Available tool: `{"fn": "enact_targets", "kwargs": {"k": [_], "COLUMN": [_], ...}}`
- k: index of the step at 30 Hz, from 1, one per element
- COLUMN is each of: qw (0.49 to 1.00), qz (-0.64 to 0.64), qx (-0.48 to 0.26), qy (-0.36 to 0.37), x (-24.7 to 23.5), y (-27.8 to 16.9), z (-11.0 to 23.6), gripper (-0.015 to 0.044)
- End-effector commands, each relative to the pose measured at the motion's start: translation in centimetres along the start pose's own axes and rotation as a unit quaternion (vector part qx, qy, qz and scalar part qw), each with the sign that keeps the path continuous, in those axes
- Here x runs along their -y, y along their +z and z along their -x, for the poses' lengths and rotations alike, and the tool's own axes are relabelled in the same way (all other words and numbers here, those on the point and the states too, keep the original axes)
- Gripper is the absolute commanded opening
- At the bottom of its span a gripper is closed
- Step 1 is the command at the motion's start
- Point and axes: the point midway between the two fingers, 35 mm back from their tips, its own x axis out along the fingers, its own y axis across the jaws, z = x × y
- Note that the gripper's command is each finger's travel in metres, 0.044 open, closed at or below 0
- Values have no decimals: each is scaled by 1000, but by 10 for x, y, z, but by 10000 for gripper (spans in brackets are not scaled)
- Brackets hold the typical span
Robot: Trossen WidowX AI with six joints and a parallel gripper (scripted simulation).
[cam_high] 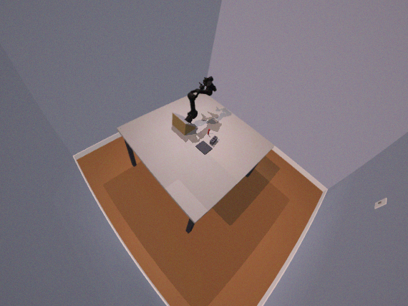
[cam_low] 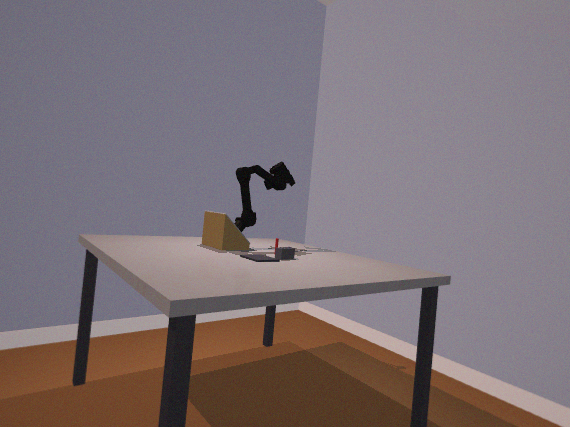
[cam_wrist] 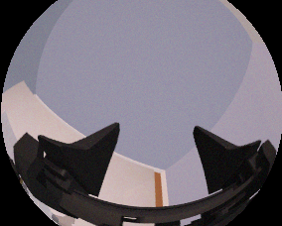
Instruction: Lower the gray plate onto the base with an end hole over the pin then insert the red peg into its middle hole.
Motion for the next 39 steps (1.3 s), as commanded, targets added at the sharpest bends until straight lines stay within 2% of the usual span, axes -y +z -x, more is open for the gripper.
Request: {"fn": "enact_targets", "kwargs": {"k": [1, 5, 9, 15, 22, 31, 39], "qw": [1000, 999, 983, 935, 851, 675, 501], "qz": [0, -42, -156, -275, -398, -536, -598], "qx": [0, -16, -62, -125, -175, -225, -229], "qy": [0, -19, -78, -186, -293, -455, -583], "x": [0, 11, 39, 69, 84, 74, 41], "y": [0, -16, -63, -125, -189, -265, -296], "z": [0, 1, 12, 45, 98, 203, 299], "gripper": [426, 440, 440, 440, 440, 440, 440]}}
